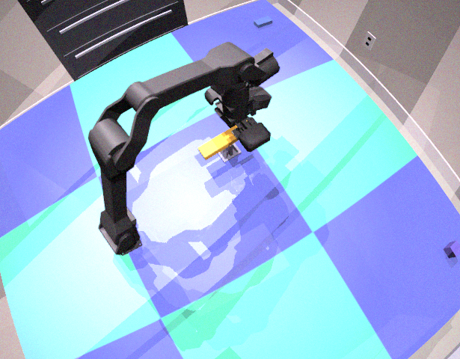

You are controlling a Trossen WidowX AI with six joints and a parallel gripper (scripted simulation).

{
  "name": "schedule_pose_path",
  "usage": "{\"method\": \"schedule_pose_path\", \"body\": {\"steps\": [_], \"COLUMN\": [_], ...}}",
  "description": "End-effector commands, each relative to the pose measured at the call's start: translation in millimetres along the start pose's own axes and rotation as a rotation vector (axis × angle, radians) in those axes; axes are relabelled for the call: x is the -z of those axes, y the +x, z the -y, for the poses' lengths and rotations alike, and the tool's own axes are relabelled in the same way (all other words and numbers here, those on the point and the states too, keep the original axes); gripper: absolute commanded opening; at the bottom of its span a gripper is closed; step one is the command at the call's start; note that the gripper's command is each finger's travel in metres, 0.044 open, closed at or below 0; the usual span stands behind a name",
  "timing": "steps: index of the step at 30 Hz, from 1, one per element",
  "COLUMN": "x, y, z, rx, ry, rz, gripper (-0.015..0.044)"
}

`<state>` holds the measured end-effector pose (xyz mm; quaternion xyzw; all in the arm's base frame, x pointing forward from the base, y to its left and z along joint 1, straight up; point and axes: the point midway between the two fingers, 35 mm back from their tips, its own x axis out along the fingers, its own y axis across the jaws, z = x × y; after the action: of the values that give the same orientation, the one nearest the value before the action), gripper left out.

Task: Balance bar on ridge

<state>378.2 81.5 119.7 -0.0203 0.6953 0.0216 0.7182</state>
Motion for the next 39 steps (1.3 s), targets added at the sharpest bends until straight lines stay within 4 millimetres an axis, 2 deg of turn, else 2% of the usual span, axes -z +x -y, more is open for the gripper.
{"method": "schedule_pose_path", "body": {"steps": [1, 39], "x": [-0.2, -0.1], "y": [-0.1, 3.0], "z": [-0.6, -0.6], "rx": [-0.005, -0.005], "ry": [0.004, 0.004], "rz": [0.002, 0.002], "gripper": [0.0000, 0.0000]}}
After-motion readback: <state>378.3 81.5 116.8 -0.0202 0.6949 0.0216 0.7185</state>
